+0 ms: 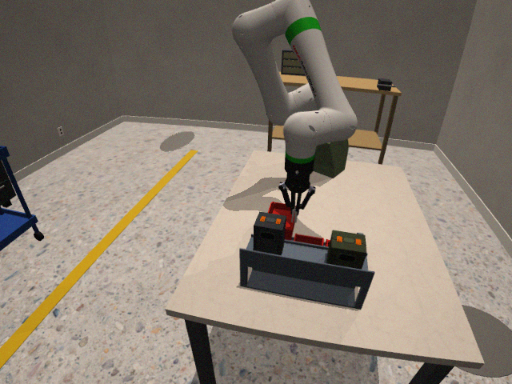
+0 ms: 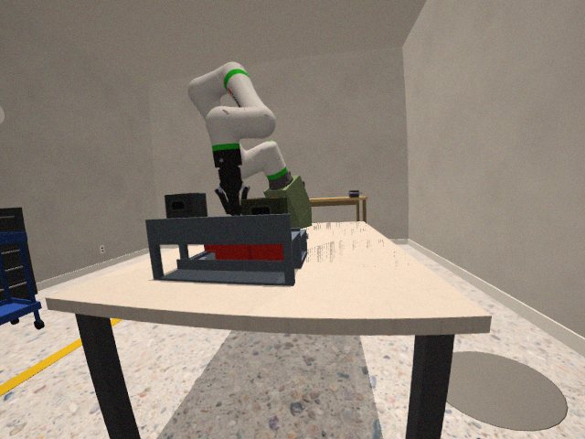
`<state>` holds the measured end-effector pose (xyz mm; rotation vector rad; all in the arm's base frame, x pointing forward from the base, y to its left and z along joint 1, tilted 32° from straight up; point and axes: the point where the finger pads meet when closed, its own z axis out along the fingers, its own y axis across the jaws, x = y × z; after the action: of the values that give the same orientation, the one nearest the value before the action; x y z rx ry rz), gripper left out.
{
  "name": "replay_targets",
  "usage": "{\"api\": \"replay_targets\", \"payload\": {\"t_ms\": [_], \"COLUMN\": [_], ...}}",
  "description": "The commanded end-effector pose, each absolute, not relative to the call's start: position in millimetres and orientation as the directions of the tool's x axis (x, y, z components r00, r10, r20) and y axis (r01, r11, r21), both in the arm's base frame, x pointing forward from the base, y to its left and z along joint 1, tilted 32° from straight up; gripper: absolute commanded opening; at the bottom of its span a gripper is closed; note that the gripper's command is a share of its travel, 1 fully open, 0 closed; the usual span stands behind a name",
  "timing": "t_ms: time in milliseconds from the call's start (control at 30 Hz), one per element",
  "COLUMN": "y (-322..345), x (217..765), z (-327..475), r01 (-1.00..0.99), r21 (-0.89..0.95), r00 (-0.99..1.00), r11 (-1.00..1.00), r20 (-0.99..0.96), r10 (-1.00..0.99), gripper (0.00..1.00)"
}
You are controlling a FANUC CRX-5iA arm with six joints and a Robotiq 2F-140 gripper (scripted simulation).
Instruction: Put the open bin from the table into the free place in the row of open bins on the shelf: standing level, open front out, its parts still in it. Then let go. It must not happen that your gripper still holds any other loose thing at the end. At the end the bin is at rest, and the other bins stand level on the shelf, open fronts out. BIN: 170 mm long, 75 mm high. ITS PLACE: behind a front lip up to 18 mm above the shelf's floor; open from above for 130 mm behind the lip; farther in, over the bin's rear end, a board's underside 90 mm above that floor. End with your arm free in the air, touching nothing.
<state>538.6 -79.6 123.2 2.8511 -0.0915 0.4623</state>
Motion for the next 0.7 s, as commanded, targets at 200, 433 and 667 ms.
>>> {"api": "replay_targets", "payload": {"t_ms": [200, 433, 667], "y": [-79, -79, -79], "x": [548, 552, 557], "z": [128, 130, 133], "r01": [-0.101, -0.101, -0.101], "r21": [0.236, 0.236, 0.236], "r00": [0.948, 0.948, 0.948], "r11": [-0.966, -0.966, -0.966], "r20": [0.319, 0.319, 0.319], "r10": [-0.022, -0.022, -0.022], "gripper": [0.00, 0.00, 0.00]}}
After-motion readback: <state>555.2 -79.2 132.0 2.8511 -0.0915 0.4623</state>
